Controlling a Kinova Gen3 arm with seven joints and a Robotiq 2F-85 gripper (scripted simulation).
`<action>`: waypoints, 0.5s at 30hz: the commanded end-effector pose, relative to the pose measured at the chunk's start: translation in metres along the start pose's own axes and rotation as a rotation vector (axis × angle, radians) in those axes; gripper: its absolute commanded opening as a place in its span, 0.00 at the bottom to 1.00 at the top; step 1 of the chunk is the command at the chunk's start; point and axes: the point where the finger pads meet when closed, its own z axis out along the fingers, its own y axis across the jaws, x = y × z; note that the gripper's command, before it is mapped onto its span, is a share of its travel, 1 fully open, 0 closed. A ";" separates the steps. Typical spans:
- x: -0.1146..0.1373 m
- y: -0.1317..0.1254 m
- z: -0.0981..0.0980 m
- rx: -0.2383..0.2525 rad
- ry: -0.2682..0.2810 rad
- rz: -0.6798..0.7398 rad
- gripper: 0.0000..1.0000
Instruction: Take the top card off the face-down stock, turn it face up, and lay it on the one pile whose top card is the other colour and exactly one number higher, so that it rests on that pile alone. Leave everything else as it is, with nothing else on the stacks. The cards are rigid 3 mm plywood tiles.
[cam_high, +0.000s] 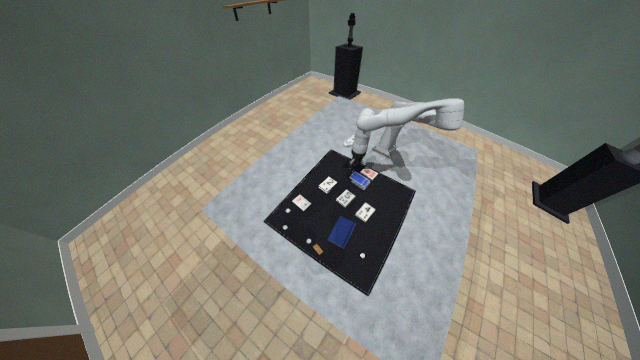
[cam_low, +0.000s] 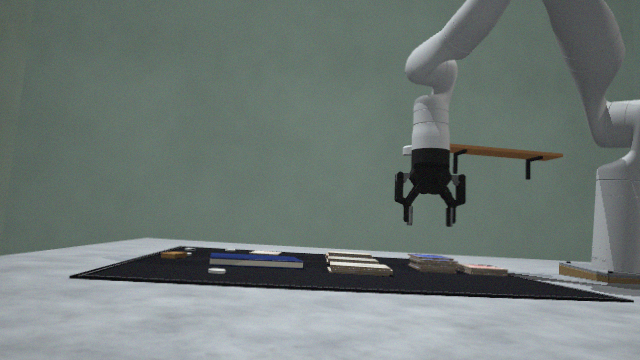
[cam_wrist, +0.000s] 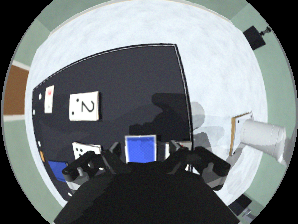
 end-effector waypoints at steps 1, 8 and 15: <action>0.004 -0.006 -0.012 0.024 -0.015 0.011 0.85; 0.004 -0.006 -0.012 0.023 -0.028 0.011 0.85; 0.005 -0.006 -0.012 0.024 -0.106 0.010 0.85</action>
